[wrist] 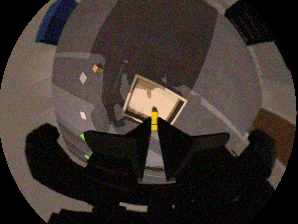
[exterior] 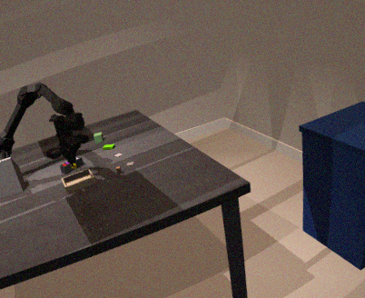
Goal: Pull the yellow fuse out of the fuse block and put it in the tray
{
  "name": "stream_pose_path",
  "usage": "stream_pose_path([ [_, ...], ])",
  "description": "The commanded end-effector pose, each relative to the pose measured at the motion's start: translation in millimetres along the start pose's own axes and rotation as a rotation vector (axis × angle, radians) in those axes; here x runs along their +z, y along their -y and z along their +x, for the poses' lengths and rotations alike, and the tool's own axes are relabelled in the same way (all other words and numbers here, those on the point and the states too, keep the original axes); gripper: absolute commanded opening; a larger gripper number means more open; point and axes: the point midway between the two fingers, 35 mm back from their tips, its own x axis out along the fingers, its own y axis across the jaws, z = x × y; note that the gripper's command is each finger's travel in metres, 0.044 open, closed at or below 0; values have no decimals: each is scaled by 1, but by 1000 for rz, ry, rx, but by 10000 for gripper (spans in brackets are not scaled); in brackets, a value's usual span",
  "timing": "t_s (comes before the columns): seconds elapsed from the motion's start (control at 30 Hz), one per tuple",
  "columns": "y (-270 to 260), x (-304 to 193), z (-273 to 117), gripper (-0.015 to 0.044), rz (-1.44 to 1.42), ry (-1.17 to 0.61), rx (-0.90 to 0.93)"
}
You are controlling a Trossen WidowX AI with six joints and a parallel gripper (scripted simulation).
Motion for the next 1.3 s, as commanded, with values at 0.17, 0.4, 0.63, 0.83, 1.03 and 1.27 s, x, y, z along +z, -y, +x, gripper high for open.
stream_pose_path([
  [0.17,1,0,15,0,-1,-2,-1],
  [0.4,1,0,26,0,-2,-3,-1],
  [0.63,1,0,36,0,-2,-3,0],
  [0.83,0,0,33,131,-8,-2,-4],
  [1.03,0,0,33,289,-8,-2,-4],
  [1.27,1,0,-4,330,-1,-2,-1],
])
